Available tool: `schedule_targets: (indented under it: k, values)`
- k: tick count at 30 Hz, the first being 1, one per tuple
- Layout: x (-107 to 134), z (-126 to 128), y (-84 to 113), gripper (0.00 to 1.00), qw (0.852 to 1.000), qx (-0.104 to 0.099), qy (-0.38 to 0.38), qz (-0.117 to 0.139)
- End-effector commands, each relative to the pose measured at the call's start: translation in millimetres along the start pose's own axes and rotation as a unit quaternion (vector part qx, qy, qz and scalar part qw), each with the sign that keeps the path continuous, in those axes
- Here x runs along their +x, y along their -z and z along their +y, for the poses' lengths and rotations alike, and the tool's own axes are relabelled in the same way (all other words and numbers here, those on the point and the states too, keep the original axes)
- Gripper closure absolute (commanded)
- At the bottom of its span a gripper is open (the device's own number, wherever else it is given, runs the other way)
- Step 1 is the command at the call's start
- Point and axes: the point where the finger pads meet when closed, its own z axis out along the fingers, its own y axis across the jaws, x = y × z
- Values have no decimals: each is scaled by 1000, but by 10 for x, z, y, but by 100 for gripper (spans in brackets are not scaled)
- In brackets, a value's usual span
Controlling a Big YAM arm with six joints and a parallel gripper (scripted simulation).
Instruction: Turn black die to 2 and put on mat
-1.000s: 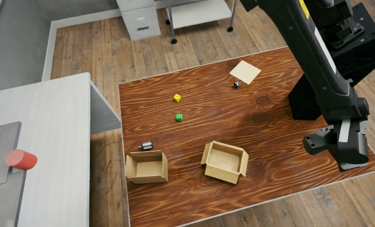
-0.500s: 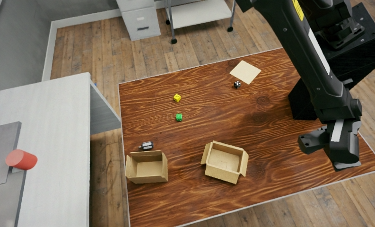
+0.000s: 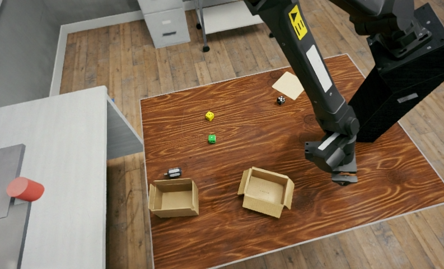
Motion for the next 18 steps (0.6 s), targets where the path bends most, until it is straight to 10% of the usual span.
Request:
schedule_targets:
  k: [1, 7, 18]
  values:
    - [-365, -314, -27, 0, 999, 4, -32, -9]
    - [-1081, -1228, -96, 0, 988, 0, -155, -22]
    - [-1706, -2615, 121, 0, 952, -12, -295, -79]
